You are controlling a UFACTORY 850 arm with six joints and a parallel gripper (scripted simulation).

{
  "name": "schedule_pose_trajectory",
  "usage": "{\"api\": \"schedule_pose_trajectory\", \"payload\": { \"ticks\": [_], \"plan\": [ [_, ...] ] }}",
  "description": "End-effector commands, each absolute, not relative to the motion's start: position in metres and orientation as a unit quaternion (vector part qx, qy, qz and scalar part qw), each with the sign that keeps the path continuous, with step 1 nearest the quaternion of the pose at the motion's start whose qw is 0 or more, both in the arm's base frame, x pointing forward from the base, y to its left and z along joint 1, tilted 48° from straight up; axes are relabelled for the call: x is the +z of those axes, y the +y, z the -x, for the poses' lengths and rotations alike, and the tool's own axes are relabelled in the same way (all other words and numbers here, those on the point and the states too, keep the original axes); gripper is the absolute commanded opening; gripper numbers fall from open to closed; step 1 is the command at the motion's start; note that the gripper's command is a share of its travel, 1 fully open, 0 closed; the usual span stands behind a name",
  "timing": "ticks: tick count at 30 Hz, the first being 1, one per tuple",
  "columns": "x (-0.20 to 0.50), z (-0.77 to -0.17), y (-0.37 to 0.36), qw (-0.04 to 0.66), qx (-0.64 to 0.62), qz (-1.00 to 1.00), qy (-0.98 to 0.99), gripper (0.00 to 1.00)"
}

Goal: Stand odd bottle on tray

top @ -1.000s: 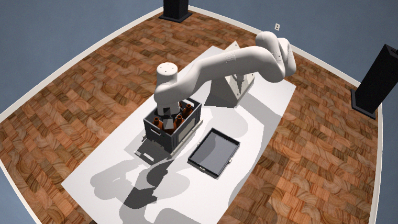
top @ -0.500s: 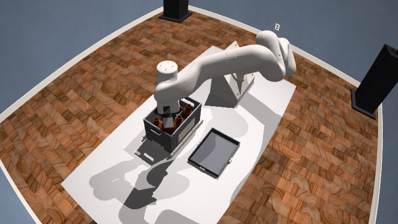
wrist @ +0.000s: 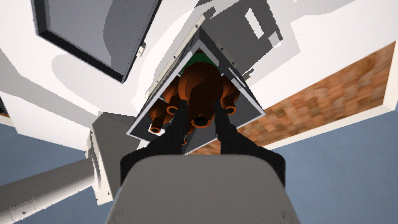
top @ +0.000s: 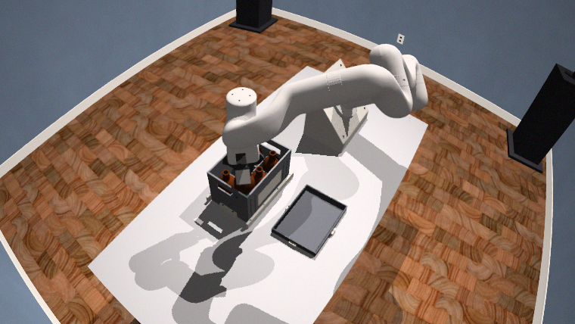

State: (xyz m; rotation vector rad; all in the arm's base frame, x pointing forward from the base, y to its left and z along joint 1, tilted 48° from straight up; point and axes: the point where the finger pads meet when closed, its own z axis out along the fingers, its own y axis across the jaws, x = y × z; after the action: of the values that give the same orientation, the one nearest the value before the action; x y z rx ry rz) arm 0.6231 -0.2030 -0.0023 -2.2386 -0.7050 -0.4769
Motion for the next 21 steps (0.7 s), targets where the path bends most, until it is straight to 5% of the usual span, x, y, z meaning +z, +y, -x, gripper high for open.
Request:
{"api": "schedule_pose_trajectory", "payload": {
  "ticks": [1, 21],
  "plan": [
    [-0.0015, -0.6236, -0.2041, 0.364, -0.186, 0.871, -0.274, 0.00],
    [0.0028, -0.6228, -0.2087, 0.364, -0.186, 0.871, -0.274, 0.00]
  ]
}}
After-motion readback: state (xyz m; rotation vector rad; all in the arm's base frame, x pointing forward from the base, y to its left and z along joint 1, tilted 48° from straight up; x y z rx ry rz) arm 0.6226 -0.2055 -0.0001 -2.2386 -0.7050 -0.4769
